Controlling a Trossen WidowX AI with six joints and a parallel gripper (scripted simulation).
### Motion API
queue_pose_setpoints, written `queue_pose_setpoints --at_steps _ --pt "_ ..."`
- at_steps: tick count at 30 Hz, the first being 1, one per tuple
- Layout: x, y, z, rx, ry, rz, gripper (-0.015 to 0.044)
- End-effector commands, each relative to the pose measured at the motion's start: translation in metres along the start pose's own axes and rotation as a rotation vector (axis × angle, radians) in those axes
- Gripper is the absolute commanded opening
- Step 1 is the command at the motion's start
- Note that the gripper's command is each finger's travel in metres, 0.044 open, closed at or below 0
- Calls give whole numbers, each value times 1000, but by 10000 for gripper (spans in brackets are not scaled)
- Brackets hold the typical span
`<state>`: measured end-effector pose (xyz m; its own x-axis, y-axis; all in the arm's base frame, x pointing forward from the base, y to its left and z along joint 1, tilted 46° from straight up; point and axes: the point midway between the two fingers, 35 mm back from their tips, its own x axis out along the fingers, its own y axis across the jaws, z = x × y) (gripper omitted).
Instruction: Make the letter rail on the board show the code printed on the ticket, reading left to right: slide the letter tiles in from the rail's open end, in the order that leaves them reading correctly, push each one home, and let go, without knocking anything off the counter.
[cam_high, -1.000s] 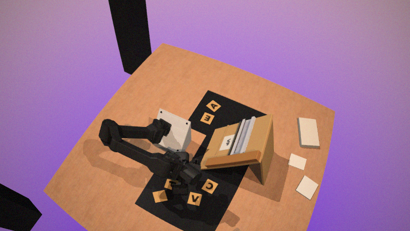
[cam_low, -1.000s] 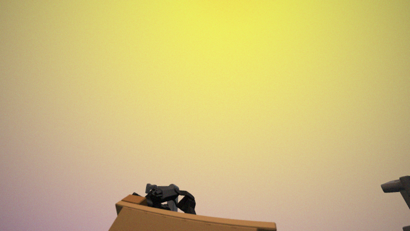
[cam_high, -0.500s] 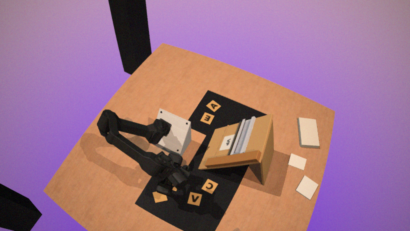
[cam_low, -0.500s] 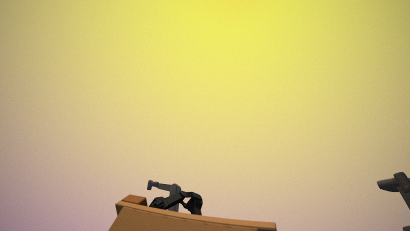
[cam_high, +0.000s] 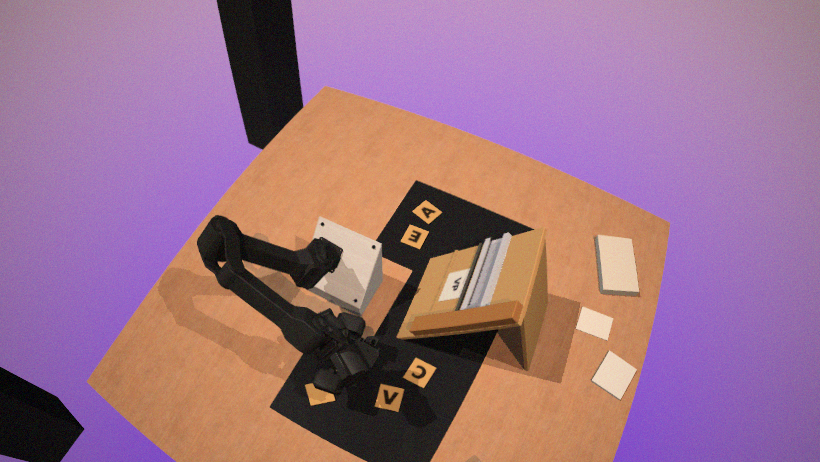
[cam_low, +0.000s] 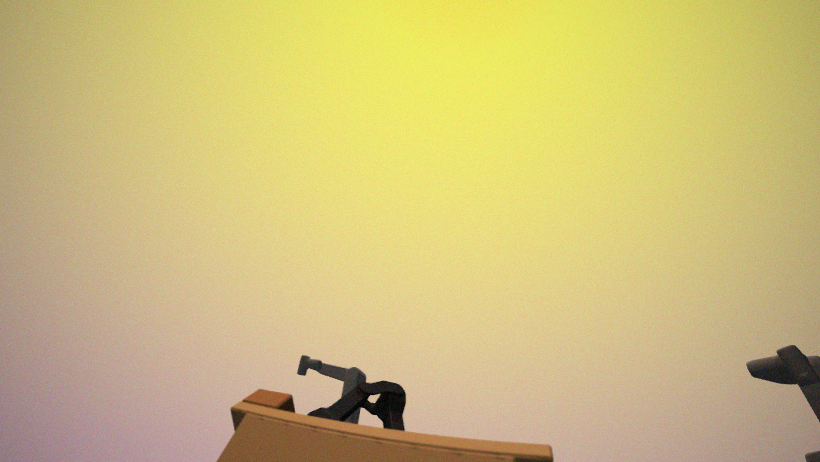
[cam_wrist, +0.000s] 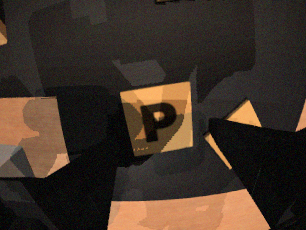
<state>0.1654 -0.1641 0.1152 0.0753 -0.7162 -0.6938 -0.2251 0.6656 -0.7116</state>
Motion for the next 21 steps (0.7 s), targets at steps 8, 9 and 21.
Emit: queue_pose_setpoints --at_steps 8,9,21 --pt "4 0 0 -4 -3 2 340" --pt "5 0 0 -4 -3 2 340" --pt "21 0 0 -4 -2 0 340"
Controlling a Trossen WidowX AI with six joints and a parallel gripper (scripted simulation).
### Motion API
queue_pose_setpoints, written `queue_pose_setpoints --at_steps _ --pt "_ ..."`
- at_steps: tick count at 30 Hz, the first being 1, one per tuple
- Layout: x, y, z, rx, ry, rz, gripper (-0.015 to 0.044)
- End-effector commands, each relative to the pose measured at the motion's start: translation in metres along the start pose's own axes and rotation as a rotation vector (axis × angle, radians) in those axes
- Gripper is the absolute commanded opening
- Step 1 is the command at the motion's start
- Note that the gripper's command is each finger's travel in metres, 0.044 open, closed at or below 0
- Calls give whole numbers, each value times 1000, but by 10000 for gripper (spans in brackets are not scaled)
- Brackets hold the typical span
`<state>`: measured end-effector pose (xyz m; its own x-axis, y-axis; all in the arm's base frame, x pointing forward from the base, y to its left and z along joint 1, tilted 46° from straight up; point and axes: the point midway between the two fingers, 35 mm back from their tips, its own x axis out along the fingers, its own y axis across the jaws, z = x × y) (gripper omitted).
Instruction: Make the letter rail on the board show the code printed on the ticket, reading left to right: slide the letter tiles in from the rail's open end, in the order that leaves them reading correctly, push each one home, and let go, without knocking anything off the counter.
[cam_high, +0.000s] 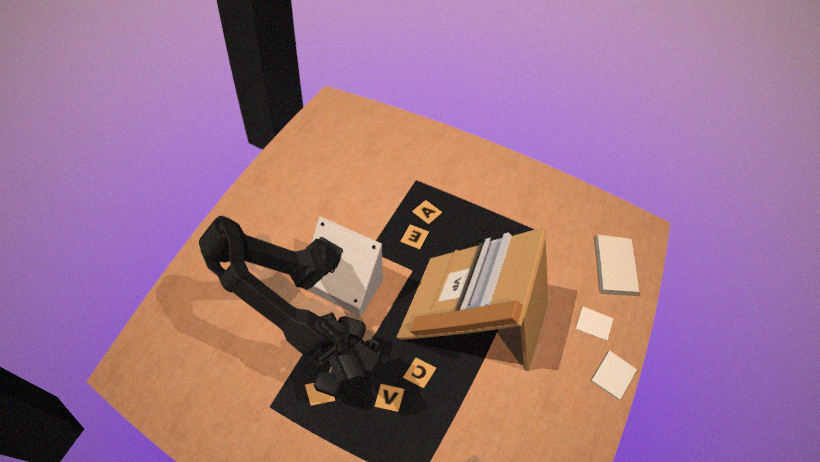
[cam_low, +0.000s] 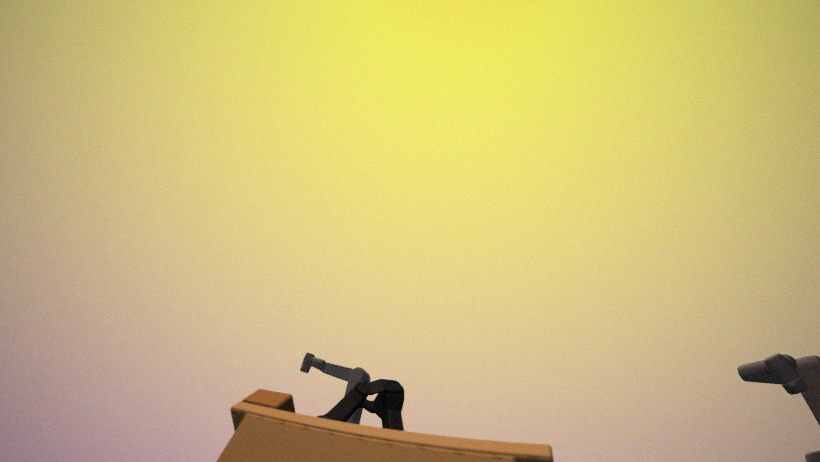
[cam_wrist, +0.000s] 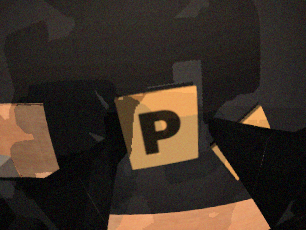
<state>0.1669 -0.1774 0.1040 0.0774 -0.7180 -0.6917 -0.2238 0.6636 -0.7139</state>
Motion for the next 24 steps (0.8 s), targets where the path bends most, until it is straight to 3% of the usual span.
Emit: queue_pose_setpoints --at_steps 1,8,10,21,24 --pt "4 1 0 -5 -1 4 340" --pt "4 1 0 -5 -1 4 340" --pt "4 1 0 -5 -1 4 288" --pt "4 1 0 -5 -1 4 214" --pt "1 1 -1 -5 -1 4 135"
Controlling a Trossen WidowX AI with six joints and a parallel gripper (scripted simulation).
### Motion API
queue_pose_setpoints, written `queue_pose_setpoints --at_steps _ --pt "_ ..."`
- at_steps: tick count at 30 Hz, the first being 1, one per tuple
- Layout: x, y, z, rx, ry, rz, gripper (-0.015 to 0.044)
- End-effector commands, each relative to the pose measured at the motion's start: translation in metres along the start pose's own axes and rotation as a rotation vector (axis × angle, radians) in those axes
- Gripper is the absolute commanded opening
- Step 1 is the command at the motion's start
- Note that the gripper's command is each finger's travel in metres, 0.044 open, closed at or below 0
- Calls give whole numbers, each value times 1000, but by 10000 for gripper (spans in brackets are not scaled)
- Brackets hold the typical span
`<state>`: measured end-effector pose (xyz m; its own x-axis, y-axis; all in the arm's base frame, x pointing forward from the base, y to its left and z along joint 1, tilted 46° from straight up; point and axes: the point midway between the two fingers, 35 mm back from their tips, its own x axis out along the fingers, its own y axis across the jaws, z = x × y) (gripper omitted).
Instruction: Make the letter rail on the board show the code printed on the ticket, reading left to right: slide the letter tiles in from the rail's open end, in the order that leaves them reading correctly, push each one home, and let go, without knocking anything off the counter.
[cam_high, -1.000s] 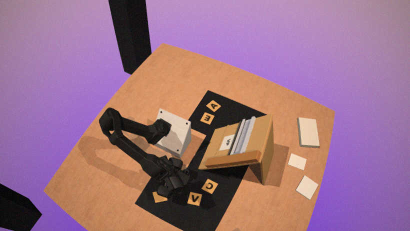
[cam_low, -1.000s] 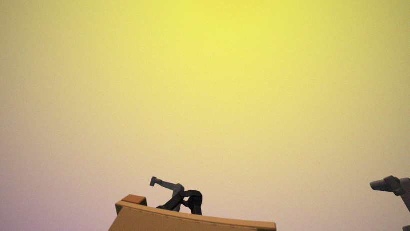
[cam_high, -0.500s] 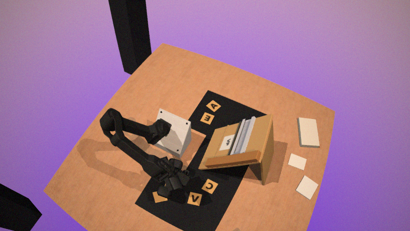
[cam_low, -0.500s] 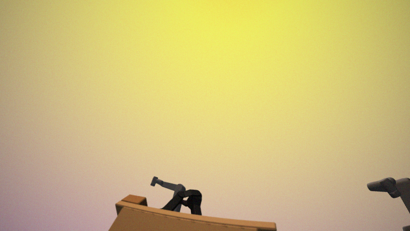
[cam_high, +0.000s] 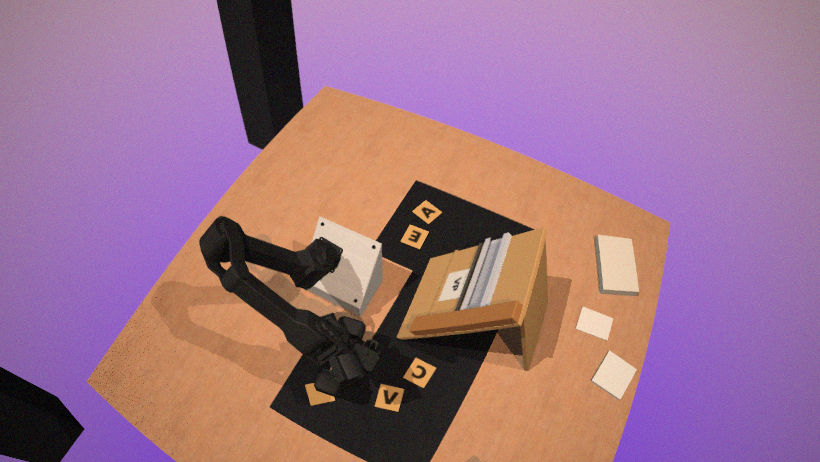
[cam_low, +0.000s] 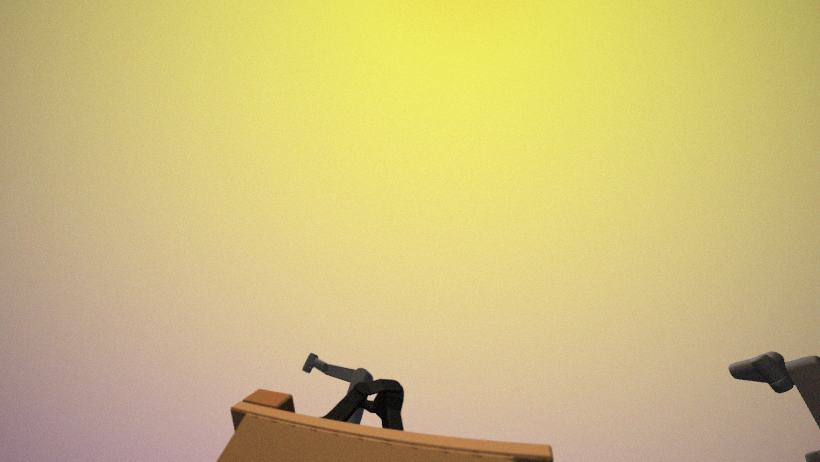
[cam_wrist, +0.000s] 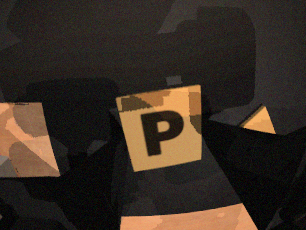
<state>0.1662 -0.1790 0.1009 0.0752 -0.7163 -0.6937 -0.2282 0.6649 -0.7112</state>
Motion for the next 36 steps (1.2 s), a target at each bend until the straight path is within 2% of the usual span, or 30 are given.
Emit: queue_pose_setpoints --at_steps 1,5,6,36 --pt "-3 0 0 -1 -2 1 109" --pt "-5 1 0 -1 -2 1 4" --pt "-6 1 0 -1 -3 1 0" --pt "-22 5 -1 -1 -3 2 0"
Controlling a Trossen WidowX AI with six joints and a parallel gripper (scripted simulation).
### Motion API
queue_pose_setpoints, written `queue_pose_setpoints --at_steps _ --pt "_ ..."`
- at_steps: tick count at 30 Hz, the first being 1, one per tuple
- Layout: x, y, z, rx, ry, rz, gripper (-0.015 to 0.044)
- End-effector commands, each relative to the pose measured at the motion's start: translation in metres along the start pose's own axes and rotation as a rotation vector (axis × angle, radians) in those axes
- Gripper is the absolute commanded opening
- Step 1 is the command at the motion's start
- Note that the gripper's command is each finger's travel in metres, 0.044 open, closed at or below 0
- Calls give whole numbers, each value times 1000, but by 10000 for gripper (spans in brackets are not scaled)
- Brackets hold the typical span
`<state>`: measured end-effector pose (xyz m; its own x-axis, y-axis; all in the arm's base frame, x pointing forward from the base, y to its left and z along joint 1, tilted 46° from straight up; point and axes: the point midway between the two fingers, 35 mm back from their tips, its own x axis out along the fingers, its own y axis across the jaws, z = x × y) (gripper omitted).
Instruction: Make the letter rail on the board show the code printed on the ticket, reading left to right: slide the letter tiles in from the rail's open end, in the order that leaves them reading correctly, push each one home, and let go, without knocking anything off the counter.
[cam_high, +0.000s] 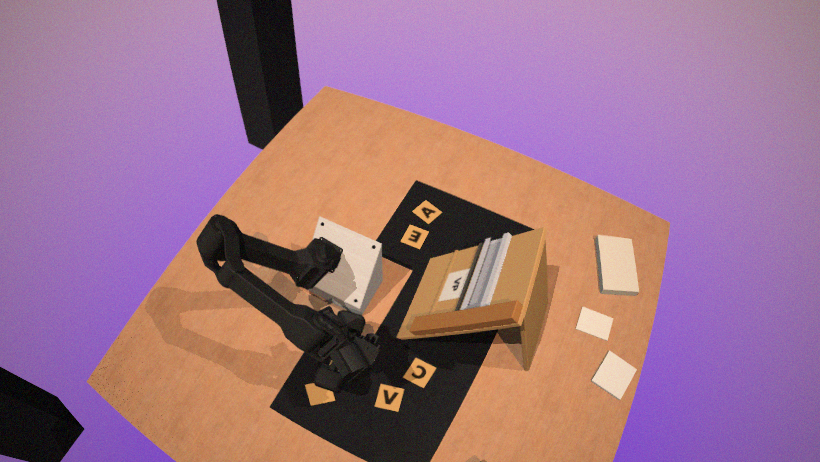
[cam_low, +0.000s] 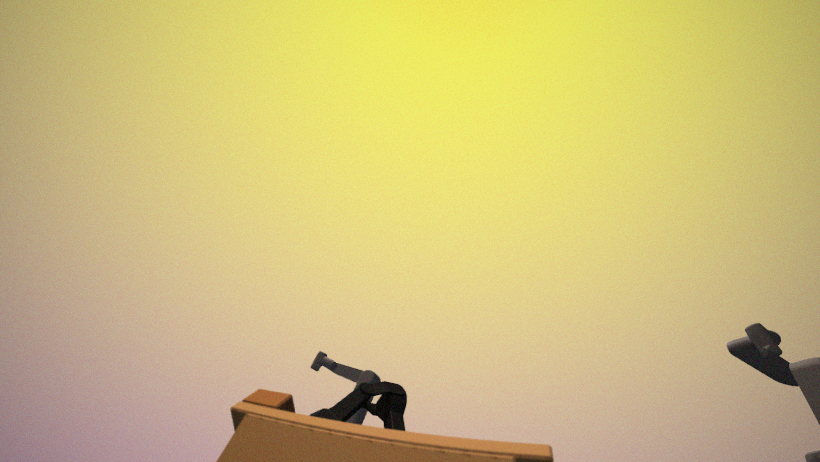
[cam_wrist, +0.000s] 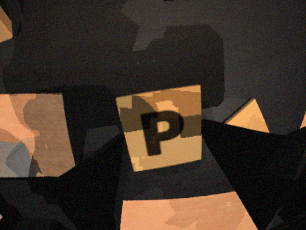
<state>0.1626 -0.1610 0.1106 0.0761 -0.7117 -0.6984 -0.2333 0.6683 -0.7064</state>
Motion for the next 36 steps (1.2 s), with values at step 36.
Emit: queue_pose_setpoints --at_steps 36 --pt "-55 -1 85 83 -259 -41 0"
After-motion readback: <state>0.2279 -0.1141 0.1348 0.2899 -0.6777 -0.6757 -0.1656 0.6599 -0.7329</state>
